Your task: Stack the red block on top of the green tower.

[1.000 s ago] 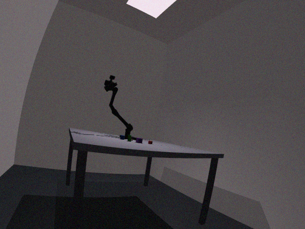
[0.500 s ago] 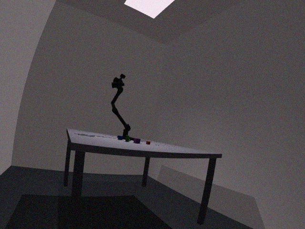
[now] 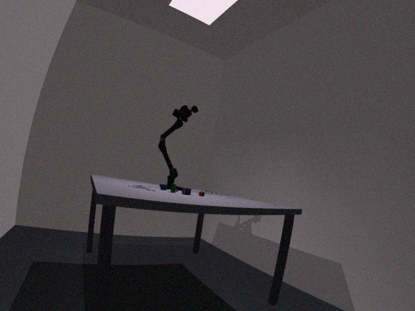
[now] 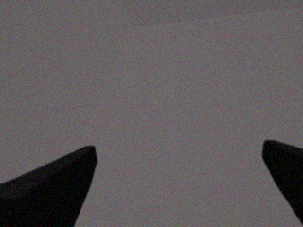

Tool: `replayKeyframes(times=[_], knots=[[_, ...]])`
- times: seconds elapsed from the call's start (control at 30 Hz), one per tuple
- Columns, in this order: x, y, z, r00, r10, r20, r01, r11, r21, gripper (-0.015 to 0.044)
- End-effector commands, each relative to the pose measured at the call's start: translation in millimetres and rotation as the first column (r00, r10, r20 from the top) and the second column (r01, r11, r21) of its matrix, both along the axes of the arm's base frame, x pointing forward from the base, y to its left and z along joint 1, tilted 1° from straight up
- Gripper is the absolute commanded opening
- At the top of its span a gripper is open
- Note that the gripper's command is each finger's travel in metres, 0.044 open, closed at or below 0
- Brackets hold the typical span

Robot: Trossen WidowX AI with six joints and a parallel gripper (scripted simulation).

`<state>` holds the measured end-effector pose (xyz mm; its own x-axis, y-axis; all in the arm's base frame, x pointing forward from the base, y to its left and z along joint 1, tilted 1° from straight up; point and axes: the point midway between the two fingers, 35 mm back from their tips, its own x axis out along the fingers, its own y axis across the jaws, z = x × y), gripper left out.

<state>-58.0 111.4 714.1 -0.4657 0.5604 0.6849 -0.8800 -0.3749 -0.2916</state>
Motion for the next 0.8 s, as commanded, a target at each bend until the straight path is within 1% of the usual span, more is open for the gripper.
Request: replayKeyframes(times=[0.0, 0.17, 0.3, 0.43, 0.57, 0.77], knots=[[43.1, 61.1, -17.6, 0.989, -0.115, -0.096, 0.100, 0.984, -0.145, 0.0440], [102.7, 121.6, -48.5, 0.941, -0.279, -0.192, 0.209, 0.924, -0.319, 0.0440], [154.5, 160.4, -82.7, 0.875, -0.419, -0.240, 0.277, 0.843, -0.462, 0.0440], [204.6, 189.0, -128.0, 0.809, -0.549, -0.209, 0.339, 0.727, -0.598, 0.0440], [253.9, 208.5, -179.5, 0.723, -0.666, -0.181, 0.353, 0.582, -0.732, 0.0440], [324.3, 213.9, -265.2, 0.576, -0.813, -0.085, 0.321, 0.321, -0.891, 0.0440]])
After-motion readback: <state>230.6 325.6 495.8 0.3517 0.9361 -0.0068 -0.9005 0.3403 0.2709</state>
